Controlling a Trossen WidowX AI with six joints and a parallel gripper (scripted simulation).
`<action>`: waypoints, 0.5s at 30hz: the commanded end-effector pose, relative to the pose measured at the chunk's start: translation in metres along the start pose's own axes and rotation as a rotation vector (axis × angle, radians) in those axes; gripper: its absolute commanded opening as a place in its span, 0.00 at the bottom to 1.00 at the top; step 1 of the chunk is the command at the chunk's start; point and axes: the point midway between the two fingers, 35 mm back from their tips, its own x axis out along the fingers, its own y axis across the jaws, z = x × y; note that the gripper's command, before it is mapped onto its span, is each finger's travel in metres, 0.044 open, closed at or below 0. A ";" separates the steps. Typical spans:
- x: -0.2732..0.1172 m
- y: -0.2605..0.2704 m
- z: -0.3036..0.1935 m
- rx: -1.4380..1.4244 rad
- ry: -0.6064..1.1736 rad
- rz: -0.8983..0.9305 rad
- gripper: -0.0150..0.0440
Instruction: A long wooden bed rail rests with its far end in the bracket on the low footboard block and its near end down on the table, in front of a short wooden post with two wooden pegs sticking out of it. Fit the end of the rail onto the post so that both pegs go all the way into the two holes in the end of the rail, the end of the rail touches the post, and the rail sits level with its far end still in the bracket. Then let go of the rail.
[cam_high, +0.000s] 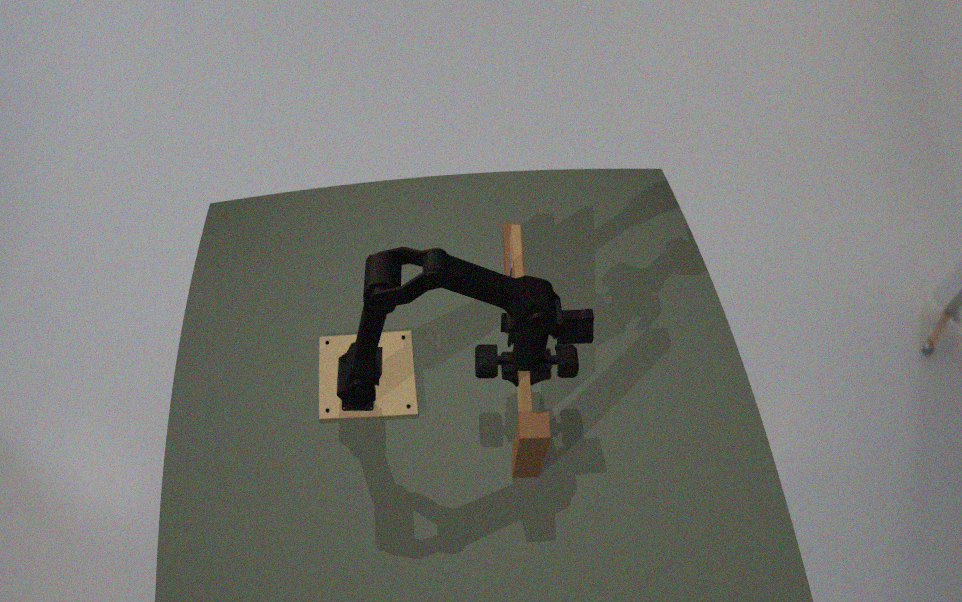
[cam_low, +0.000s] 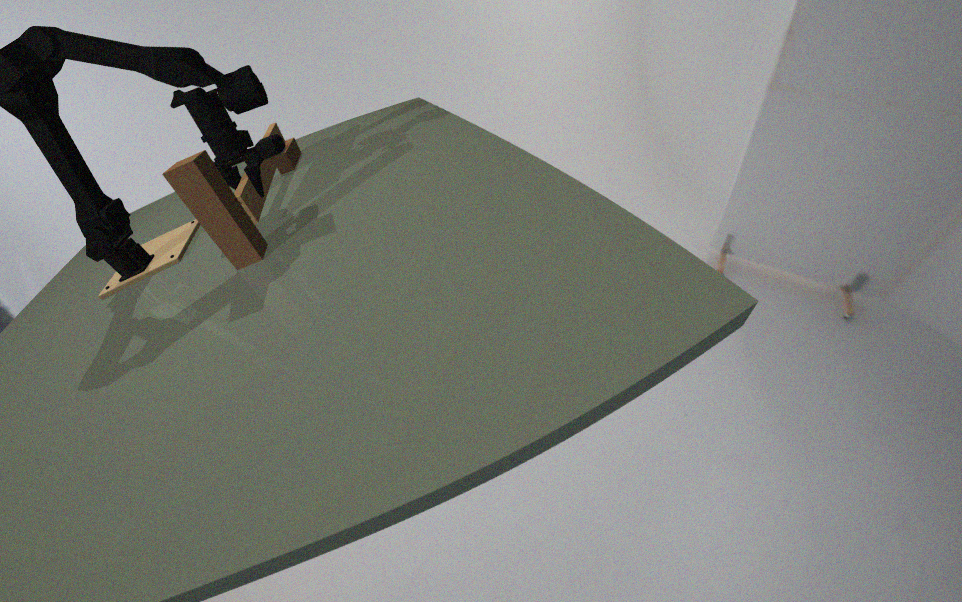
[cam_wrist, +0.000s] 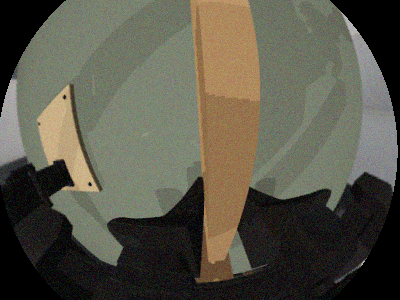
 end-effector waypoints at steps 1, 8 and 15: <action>-0.008 -0.003 0.001 -0.001 -0.005 -0.019 0.25; -0.011 -0.004 0.001 -0.001 -0.005 -0.019 0.25; -0.015 -0.004 0.001 -0.001 -0.005 -0.019 0.25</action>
